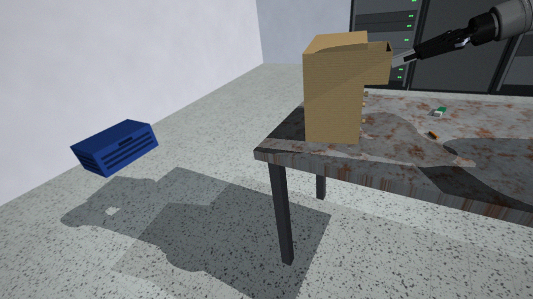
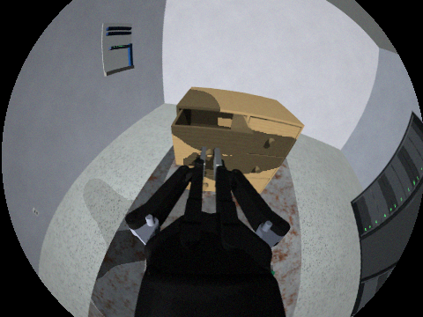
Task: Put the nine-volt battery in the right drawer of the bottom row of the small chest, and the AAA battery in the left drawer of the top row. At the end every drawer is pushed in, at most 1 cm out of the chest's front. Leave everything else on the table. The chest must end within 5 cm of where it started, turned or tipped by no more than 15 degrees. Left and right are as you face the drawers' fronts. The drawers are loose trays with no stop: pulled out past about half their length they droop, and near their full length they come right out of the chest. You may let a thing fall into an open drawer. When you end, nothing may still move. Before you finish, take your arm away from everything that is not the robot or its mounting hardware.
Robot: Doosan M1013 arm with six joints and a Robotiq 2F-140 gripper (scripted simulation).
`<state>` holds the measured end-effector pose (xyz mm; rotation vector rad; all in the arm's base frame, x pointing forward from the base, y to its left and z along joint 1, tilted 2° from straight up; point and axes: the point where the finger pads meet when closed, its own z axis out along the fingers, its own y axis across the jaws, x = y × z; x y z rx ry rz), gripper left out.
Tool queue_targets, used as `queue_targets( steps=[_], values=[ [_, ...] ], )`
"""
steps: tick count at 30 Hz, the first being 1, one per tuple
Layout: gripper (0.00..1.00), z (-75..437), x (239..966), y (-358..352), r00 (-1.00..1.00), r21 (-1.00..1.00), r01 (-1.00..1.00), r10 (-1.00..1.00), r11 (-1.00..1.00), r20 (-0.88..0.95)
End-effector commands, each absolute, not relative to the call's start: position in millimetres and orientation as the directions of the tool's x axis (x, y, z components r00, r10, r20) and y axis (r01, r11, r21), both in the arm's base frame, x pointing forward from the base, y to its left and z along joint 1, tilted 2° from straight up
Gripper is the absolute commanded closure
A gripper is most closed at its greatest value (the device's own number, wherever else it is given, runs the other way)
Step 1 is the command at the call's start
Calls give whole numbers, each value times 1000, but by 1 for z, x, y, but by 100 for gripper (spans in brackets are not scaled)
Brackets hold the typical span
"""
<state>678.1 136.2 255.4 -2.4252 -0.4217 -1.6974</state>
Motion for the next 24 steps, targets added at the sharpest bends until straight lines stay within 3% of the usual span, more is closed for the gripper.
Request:
queue_targets(
  steps=[1,24],
  values=[
    [92,255,677,136,320,37,313,142,-949,937],
    [92,255,675,135,320,37,313,142,-949,937]
  ],
)
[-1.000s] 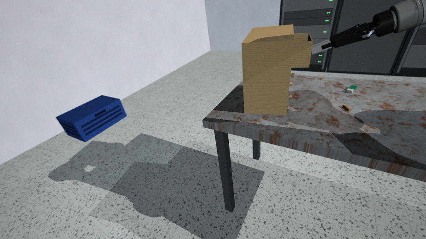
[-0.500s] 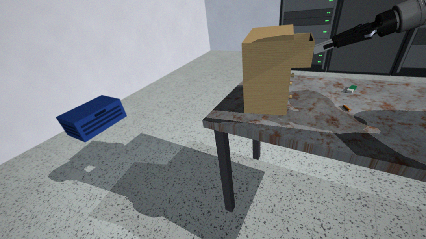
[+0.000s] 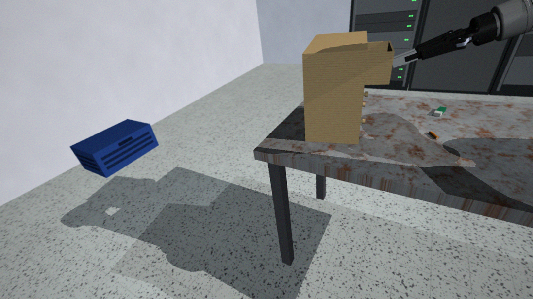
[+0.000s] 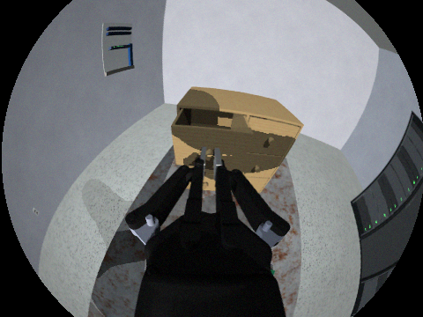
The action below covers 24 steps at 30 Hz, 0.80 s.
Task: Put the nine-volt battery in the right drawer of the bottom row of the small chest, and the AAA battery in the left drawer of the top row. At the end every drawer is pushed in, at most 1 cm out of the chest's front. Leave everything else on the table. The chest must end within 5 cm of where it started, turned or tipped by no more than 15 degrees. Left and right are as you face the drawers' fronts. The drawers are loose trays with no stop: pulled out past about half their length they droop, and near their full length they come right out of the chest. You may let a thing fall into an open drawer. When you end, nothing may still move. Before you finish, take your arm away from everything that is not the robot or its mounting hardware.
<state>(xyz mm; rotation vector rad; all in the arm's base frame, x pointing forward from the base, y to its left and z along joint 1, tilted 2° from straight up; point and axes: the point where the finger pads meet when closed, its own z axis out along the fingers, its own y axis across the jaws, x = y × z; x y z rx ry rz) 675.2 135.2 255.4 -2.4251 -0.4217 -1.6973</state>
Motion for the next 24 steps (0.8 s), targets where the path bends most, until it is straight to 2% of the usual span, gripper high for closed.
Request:
queue_targets(
  steps=[1,14,24],
  values=[
    [92,255,675,135,320,37,313,142,-949,937],
    [80,255,675,135,320,37,313,142,-949,937],
    [80,256,669,133,320,37,313,142,-949,937]
  ],
)
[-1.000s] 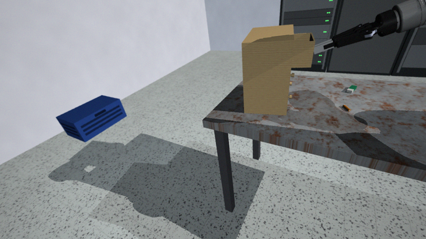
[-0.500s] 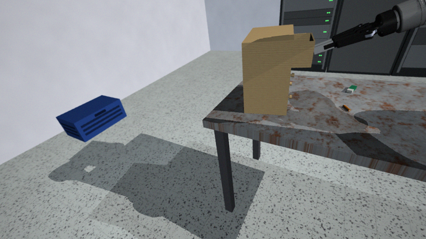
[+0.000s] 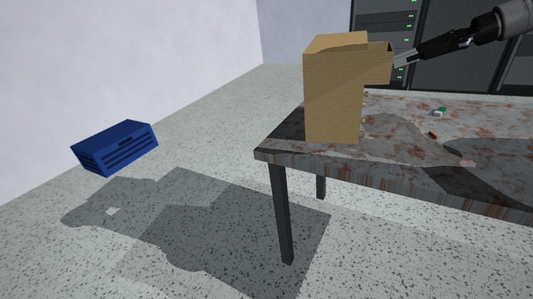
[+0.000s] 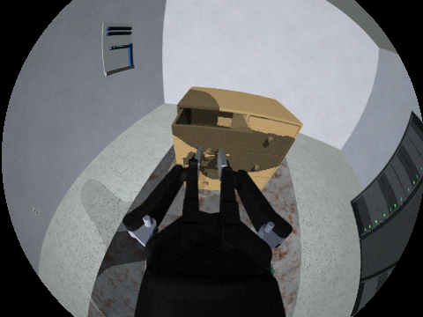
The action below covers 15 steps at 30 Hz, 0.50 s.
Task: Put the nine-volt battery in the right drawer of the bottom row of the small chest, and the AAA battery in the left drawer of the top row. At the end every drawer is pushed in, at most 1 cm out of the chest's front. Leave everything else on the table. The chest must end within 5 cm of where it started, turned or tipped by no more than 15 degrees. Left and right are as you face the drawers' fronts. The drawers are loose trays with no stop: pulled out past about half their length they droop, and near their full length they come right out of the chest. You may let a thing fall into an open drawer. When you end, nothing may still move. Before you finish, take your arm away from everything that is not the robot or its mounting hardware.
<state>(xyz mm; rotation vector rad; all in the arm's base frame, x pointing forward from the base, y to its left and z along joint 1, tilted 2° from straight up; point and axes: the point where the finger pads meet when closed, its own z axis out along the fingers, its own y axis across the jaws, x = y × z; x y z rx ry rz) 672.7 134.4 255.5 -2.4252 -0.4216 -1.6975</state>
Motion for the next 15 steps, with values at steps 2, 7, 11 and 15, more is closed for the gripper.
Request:
queue_targets(
  steps=[2,7,11,15],
  values=[
    [80,256,661,130,320,37,313,142,-949,937],
    [80,256,646,126,320,37,313,142,-949,937],
    [80,256,631,121,320,37,313,142,-949,937],
    [80,256,628,120,320,37,313,142,-949,937]
  ],
)
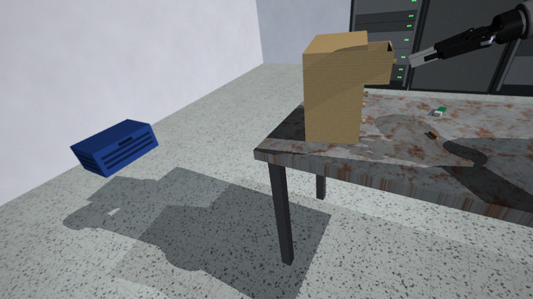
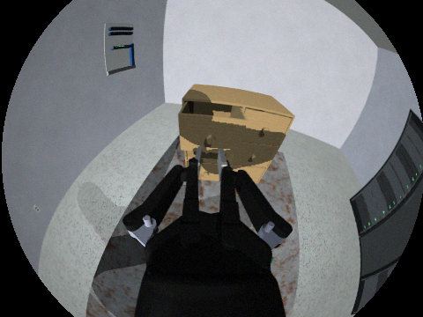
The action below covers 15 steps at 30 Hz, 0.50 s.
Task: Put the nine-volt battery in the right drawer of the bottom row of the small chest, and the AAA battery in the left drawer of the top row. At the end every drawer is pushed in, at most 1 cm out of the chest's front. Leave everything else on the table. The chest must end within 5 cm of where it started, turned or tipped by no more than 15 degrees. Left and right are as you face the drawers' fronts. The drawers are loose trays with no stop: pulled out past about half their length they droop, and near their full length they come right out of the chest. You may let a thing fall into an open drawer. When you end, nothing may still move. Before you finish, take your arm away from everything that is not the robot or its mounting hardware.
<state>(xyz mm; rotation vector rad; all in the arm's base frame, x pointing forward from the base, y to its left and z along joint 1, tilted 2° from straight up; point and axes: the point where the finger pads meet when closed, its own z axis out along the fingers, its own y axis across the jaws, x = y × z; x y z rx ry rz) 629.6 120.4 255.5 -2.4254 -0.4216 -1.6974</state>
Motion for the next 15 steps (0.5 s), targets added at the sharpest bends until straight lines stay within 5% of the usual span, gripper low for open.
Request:
queue_targets(
  steps=[1,15],
  values=[
    [80,256,628,120,320,37,313,142,-949,937],
    [80,273,586,107,320,37,313,142,-949,937]
  ],
)
